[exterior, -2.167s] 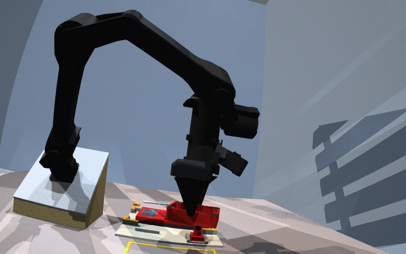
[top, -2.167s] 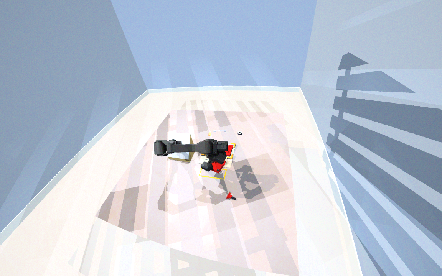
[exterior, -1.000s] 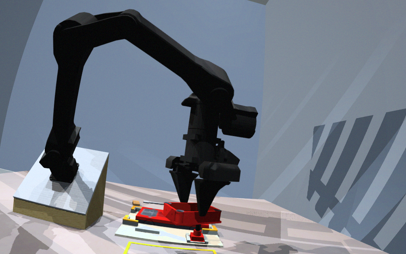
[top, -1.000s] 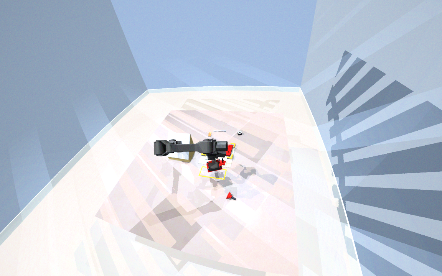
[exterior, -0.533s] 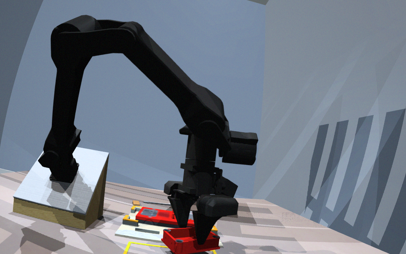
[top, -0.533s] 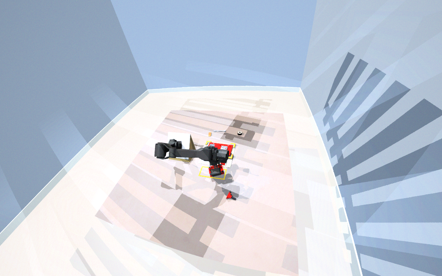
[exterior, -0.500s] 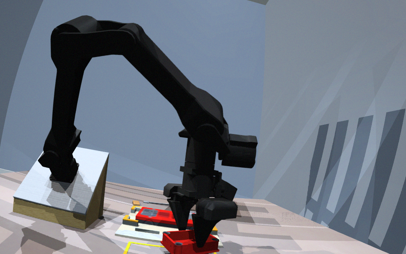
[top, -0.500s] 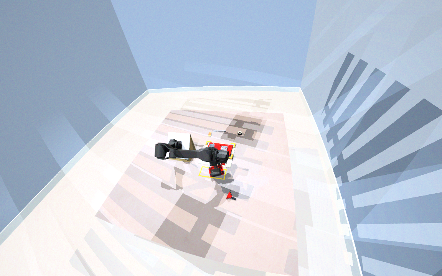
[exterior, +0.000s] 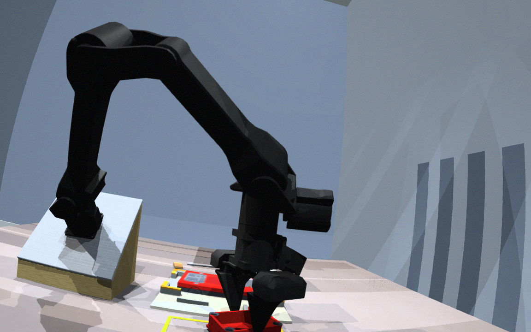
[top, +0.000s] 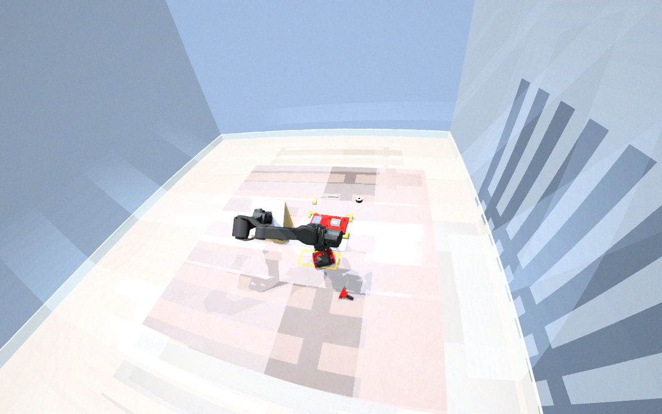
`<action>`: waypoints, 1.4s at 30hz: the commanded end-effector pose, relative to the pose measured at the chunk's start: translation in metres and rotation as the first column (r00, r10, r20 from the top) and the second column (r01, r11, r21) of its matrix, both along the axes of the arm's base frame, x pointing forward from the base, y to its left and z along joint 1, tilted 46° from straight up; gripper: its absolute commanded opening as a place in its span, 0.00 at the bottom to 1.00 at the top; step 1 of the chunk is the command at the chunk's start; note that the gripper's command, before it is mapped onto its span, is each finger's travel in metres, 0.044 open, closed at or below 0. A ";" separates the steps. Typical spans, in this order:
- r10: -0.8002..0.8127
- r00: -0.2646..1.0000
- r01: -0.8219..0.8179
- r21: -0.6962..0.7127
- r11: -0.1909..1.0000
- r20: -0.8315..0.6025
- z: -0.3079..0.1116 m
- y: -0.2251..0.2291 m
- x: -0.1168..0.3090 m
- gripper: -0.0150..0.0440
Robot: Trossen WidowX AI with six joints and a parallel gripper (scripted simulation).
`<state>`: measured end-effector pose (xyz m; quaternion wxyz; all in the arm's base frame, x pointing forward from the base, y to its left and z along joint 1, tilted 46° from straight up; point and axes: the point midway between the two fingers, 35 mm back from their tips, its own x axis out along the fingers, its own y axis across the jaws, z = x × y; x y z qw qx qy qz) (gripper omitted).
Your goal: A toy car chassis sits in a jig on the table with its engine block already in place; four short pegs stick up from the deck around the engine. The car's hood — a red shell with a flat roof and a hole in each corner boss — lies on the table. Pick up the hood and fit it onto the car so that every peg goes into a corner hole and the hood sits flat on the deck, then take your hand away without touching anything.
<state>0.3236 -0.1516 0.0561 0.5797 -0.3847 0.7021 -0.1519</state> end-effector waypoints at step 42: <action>0.021 0.999 -0.025 0.107 0.994 0.040 0.036 0.050 0.000 1.00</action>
